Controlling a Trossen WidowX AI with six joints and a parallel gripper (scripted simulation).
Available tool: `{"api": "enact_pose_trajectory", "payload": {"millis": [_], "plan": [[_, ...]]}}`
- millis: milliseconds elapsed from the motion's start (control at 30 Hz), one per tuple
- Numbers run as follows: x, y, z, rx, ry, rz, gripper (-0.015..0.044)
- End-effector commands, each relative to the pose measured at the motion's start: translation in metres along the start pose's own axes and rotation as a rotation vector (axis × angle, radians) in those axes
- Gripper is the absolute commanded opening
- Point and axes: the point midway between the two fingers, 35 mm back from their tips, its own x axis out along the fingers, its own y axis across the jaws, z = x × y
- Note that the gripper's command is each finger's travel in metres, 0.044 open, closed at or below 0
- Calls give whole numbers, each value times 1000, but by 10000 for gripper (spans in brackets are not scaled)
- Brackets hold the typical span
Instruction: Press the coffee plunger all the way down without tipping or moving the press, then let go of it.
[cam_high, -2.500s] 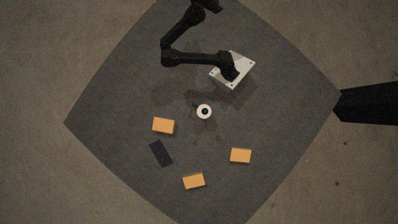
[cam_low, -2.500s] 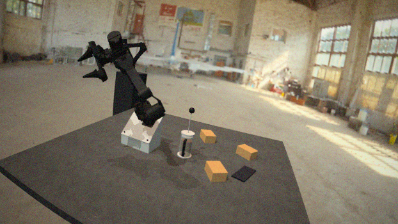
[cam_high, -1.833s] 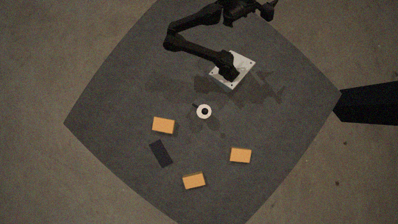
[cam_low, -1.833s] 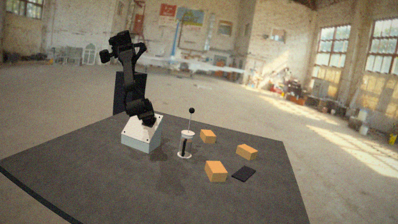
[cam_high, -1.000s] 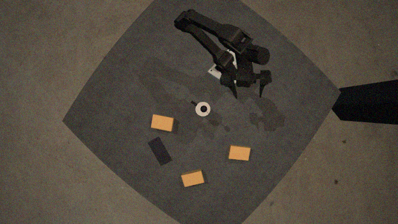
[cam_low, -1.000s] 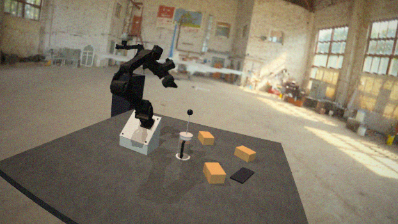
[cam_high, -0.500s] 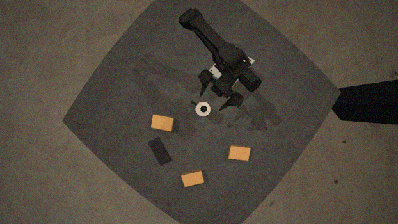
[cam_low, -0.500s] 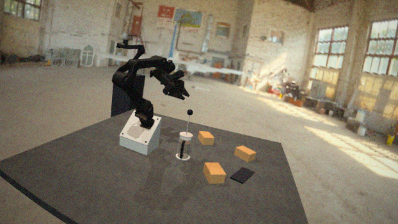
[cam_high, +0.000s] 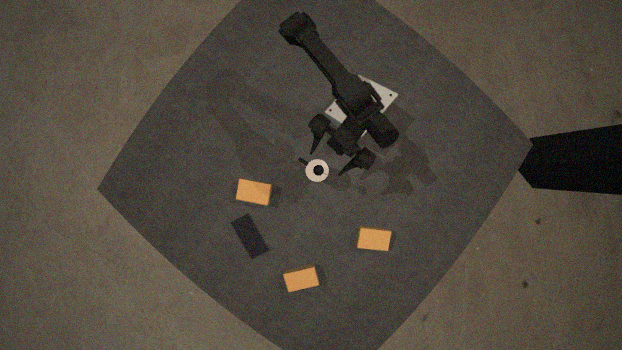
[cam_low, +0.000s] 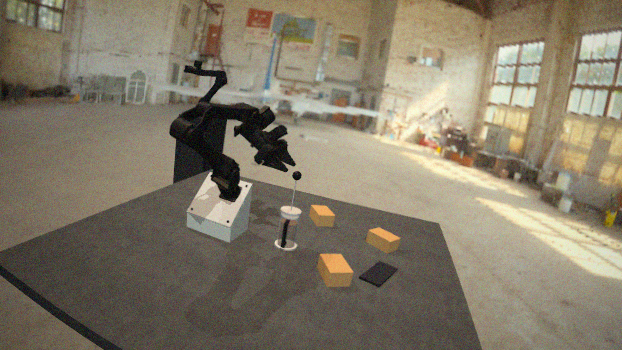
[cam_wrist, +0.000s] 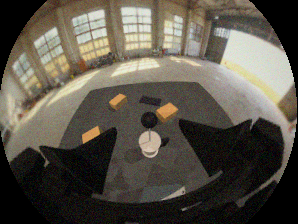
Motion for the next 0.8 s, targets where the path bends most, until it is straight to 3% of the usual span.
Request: {"api": "enact_pose_trajectory", "payload": {"millis": [0,667,767], "plan": [[5,-1,-2,-2,1,1,440],[34,-4,0,-1,-10,-10,440],[34,-4,0,-1,-10,-10,361]]}}
